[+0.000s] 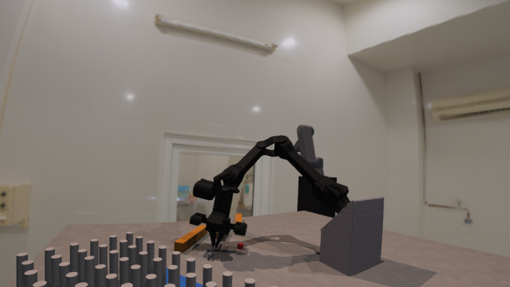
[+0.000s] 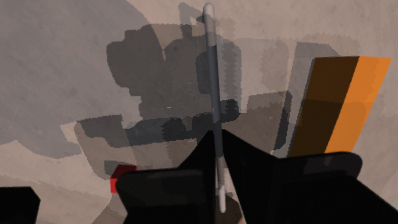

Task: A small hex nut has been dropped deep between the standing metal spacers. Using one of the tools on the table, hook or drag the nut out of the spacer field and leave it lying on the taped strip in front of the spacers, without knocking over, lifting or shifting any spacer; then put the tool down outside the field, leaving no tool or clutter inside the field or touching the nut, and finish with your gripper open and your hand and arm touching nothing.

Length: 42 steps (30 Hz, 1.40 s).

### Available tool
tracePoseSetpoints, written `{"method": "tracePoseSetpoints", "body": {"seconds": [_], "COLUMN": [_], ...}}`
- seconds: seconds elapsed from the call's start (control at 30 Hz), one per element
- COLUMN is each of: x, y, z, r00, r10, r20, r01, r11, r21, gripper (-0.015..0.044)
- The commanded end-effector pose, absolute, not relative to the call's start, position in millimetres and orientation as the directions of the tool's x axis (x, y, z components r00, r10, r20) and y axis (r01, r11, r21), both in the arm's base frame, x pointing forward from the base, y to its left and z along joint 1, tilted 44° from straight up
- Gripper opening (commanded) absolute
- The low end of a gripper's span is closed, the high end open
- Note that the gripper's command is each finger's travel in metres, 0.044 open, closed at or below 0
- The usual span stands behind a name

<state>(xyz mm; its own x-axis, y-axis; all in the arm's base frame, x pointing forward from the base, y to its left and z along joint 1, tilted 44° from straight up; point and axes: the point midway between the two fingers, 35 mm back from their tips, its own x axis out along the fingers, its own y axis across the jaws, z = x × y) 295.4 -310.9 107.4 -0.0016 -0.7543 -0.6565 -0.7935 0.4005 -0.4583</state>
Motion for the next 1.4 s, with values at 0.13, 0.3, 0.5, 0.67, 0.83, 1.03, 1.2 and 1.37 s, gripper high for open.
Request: {"method": "tracePoseSetpoints", "body": {"seconds": [0.13,0.3,0.5,0.67,0.83,1.03,1.2,1.37], "x": [292.1,292.1,292.1,292.1,292.1,292.1,292.1,292.1], "y": [-312.5,-312.5,-312.5,-312.5,-312.5,-312.5,-312.5,-312.5], "z": [102.7,102.6,102.6,102.5,102.5,102.4,102.4,102.4], "r00": [0.004,0.015,0.028,0.038,0.047,0.059,0.07,0.08], "r10": [-0.758,-0.764,-0.771,-0.777,-0.782,-0.788,-0.794,-0.8], "r20": [-0.652,-0.645,-0.636,-0.629,-0.622,-0.612,-0.604,-0.595], "r01": [-0.792,-0.789,-0.786,-0.782,-0.779,-0.775,-0.771,-0.766], "r11": [0.395,0.387,0.376,0.368,0.36,0.35,0.342,0.333], "r21": [-0.465,-0.477,-0.491,-0.502,-0.513,-0.526,-0.538,-0.55], "gripper": [0.0,0.0,0.0,0.0,0.0,0.0,0.0,0.0]}}
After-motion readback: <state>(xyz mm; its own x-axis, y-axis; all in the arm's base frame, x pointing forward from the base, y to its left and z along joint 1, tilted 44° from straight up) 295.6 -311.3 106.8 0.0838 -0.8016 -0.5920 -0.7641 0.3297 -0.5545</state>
